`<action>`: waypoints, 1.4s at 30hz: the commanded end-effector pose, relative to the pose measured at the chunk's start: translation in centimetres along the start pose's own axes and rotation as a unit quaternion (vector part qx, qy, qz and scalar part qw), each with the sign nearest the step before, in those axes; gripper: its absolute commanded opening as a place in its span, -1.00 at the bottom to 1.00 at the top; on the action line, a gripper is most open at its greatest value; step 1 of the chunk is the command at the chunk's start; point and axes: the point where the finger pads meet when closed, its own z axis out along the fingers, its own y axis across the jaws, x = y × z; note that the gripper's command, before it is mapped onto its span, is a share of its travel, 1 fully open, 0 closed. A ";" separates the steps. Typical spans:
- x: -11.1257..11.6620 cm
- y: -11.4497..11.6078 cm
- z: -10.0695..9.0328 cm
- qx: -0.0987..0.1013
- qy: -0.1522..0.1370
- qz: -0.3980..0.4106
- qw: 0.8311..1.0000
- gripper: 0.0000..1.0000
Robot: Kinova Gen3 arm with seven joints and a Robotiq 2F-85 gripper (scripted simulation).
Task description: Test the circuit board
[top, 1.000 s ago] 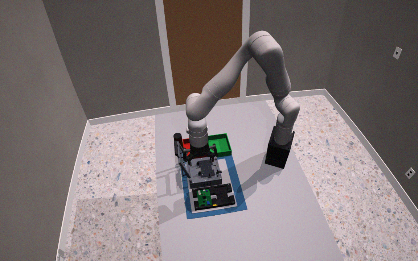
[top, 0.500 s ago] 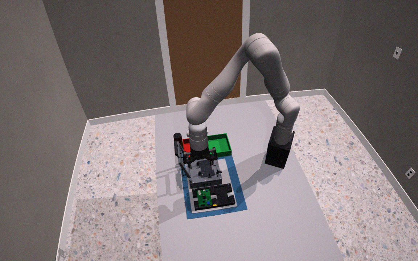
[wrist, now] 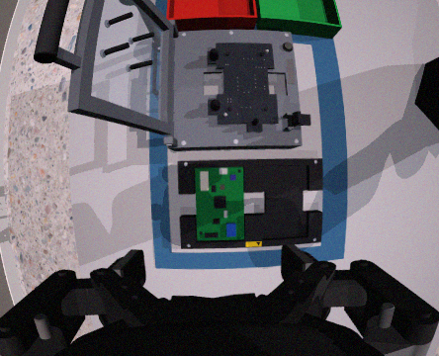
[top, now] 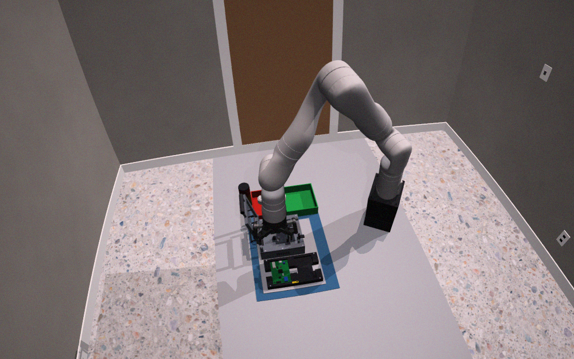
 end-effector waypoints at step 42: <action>0.7 1.1 16.6 -0.014 0.005 0.003 1.000 1.00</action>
